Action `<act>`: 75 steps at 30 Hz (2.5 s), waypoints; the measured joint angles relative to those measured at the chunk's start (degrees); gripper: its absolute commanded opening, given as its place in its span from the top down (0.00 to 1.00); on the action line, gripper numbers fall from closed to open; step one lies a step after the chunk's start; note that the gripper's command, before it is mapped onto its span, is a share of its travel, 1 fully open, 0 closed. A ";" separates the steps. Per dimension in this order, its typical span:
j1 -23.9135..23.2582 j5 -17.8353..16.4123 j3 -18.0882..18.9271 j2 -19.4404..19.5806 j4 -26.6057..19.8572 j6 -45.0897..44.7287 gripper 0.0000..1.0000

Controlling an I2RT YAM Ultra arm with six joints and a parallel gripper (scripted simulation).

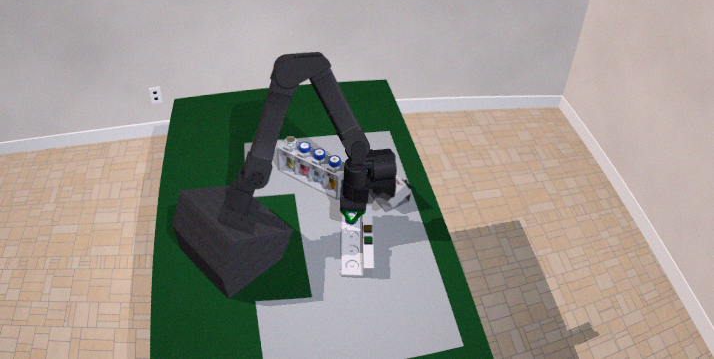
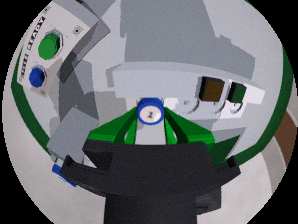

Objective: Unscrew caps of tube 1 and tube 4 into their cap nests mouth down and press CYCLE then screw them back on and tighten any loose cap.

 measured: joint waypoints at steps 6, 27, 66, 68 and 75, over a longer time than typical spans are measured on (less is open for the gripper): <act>0.00 0.02 0.11 0.04 0.11 0.02 1.00; 0.22 0.11 0.28 0.66 0.44 0.24 1.00; -0.11 -0.11 0.81 -0.02 -0.42 -0.04 0.53; -0.94 -0.35 1.46 -1.92 -2.38 -0.61 0.53; -3.91 -1.42 4.79 -7.56 -10.21 -3.15 0.53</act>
